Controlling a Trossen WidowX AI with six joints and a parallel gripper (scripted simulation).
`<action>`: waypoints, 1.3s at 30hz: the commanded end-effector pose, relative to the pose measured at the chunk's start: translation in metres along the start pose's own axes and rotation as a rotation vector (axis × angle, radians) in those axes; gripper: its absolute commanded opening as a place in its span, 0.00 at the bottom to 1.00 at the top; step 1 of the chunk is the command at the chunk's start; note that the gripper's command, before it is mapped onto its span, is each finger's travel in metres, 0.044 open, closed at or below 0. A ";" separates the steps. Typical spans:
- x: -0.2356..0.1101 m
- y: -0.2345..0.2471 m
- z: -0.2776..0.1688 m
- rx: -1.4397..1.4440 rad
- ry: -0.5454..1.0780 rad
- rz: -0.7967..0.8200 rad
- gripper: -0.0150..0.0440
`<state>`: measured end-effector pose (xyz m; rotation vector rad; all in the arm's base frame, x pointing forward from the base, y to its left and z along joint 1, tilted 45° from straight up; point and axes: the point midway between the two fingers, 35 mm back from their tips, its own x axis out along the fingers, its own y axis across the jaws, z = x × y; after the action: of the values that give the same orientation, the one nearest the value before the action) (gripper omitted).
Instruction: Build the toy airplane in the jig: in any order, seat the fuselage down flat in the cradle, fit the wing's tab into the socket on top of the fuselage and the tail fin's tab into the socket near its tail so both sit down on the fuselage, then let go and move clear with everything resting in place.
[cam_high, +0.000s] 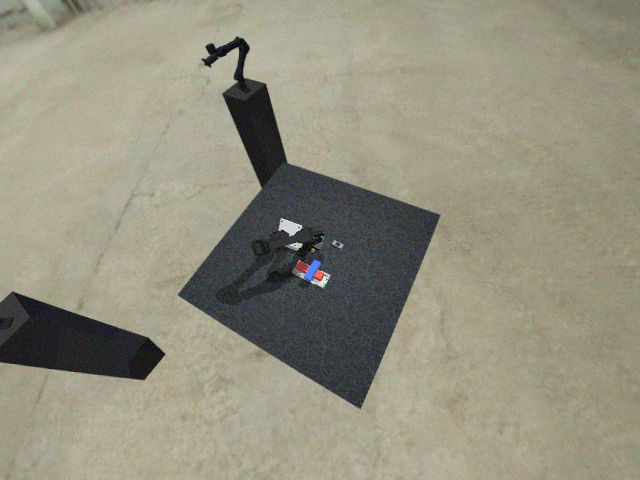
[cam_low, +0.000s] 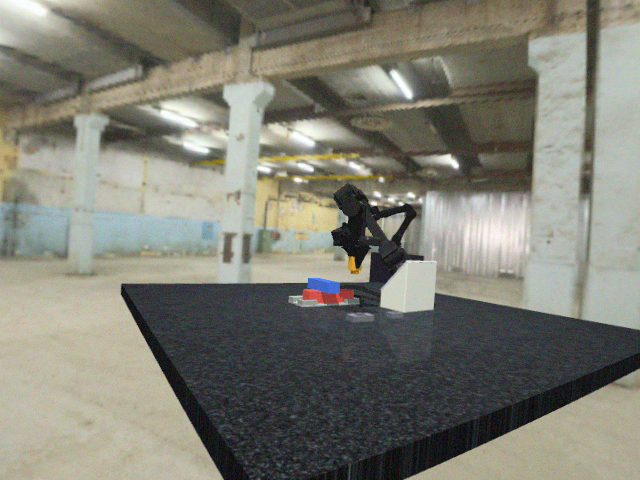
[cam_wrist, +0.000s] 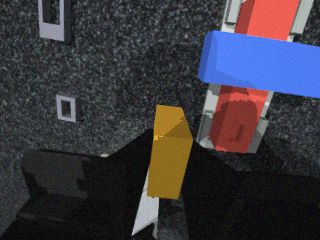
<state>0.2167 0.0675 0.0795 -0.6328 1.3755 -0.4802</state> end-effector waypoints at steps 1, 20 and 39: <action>0.003 -0.013 -0.002 -0.008 -0.003 -0.007 0.25; 0.017 -0.070 -0.016 -0.022 -0.001 -0.037 0.25; 0.025 -0.097 -0.029 -0.028 0.005 -0.059 0.36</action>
<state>0.1963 -0.0238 0.1222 -0.6899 1.3739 -0.5103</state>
